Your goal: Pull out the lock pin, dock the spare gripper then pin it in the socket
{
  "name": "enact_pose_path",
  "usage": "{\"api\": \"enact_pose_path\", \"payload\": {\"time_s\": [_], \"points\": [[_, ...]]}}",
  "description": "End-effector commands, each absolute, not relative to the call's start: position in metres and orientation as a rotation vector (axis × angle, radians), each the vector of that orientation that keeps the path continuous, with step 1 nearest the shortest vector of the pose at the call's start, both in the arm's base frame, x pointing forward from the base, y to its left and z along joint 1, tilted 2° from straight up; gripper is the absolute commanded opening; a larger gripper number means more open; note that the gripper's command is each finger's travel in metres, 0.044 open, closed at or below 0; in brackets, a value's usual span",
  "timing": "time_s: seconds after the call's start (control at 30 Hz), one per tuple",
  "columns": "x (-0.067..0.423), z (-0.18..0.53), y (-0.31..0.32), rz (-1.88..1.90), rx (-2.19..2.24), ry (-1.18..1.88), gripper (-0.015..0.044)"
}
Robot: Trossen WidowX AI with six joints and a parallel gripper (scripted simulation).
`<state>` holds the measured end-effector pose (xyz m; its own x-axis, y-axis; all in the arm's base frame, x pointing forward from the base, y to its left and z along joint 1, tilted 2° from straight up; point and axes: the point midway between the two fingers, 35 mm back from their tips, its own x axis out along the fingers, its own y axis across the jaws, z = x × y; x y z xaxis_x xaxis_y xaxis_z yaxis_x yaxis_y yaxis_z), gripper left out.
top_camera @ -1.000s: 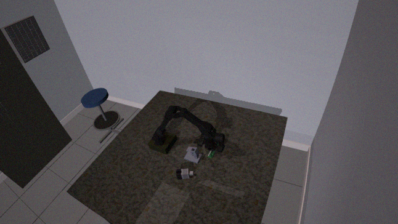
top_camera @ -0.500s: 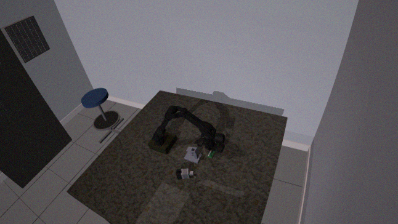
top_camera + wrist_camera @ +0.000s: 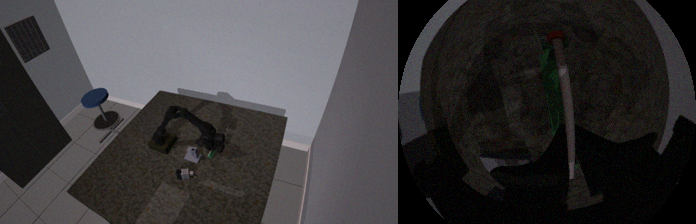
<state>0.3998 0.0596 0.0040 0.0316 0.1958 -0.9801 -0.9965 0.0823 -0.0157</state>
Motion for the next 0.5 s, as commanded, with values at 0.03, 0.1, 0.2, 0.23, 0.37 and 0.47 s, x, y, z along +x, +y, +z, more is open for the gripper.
{"api": "enact_pose_path", "payload": {"time_s": [0.03, 0.1, 0.2, 0.23, 0.37, 0.47], "points": [[0.3985, -0.0002, 0.0595, 1.227, -1.014, 1.089, 0.0], [0.3985, -0.0002, 0.0595, 1.227, -1.014, 1.089, 0.0], [0.3985, -0.0002, 0.0595, 1.227, -1.014, 1.089, 0.0], [0.3985, -0.0002, 0.0595, 1.227, -1.014, 1.089, 0.0], [0.3998, 0.0037, 0.0596, 1.221, -1.016, 1.083, 0.0], [0.3998, 0.0037, 0.0596, 1.221, -1.016, 1.083, 0.0]]}}
